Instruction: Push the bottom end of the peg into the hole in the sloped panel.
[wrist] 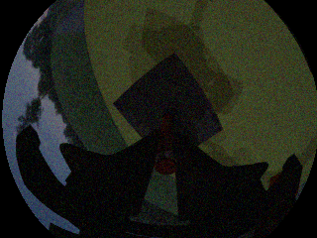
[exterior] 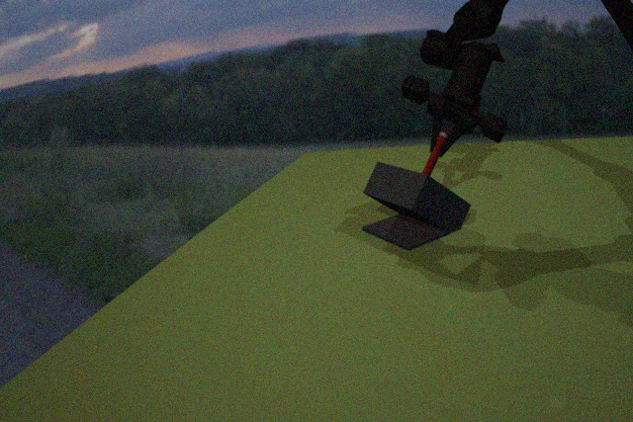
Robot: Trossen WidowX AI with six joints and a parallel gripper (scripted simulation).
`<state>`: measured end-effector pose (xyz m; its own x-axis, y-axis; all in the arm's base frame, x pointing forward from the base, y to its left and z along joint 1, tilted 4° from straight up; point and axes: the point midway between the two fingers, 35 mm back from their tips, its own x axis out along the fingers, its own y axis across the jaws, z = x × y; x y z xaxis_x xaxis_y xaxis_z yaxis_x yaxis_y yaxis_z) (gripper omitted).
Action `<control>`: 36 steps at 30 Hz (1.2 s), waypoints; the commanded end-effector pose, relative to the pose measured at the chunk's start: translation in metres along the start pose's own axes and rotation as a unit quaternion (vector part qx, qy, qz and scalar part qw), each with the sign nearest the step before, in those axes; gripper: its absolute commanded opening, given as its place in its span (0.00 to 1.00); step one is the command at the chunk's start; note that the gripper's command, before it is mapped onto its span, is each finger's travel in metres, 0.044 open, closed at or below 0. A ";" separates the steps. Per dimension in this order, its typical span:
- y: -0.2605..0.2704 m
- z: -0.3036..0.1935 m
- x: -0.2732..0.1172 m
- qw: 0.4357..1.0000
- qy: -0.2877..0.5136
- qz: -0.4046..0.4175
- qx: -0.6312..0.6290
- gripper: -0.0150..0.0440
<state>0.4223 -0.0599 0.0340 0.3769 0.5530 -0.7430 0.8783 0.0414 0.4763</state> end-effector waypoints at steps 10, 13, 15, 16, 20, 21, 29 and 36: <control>-0.003 0.000 0.002 1.000 0.000 0.000 -0.001 0.25; -0.003 0.000 0.004 1.000 0.000 0.000 -0.001 0.25; -0.003 0.000 0.004 1.000 0.000 0.000 -0.001 0.25; -0.003 0.000 0.005 1.000 0.000 0.000 -0.001 0.25; -0.004 0.000 0.006 1.000 0.000 0.000 -0.001 0.25; -0.004 0.000 0.006 1.000 0.000 0.000 -0.001 0.25; -0.003 0.000 0.009 1.000 0.000 0.000 -0.001 0.25; -0.003 0.000 0.011 1.000 0.000 0.000 -0.001 0.25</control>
<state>0.4235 -0.0541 0.0261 0.3791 0.5545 -0.7408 0.8750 0.0456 0.4820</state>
